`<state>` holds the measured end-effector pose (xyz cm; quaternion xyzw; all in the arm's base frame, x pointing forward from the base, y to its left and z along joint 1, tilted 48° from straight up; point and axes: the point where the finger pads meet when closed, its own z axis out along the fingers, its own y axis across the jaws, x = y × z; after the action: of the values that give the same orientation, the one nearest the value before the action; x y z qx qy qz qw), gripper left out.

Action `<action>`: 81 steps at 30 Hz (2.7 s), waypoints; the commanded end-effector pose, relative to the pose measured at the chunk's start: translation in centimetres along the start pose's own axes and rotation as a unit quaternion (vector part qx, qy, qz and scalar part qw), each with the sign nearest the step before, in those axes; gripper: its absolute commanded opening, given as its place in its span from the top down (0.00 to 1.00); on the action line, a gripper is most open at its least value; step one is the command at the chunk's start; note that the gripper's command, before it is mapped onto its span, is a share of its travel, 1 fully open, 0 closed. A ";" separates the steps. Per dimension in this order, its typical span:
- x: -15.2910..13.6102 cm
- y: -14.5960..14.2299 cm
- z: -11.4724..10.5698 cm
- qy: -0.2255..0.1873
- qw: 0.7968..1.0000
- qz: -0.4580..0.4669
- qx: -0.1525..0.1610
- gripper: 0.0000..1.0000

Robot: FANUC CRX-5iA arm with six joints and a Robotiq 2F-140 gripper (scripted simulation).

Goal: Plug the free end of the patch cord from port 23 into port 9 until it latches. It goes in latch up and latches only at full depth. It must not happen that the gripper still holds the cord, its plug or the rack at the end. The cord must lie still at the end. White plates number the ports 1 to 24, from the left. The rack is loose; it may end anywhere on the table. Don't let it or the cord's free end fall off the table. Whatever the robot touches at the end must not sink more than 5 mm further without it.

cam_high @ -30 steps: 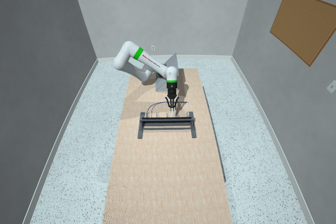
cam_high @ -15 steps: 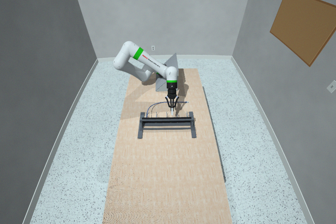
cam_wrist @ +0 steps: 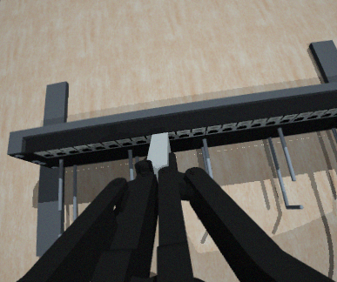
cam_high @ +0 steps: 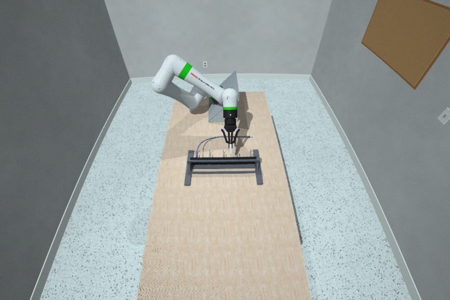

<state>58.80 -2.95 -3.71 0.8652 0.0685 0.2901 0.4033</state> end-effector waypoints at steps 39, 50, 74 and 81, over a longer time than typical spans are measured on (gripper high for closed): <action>0.0 2.1 -13.6 0.000 1.000 0.000 0.000 1.00; 0.0 6.5 -13.6 0.000 1.000 0.000 0.000 1.00; 0.0 10.0 -12.4 0.000 1.000 0.000 0.000 1.00; 0.0 10.0 -9.2 0.000 1.000 0.000 0.000 1.00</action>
<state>51.42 -2.46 9.16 0.8658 0.0682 0.2882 0.4034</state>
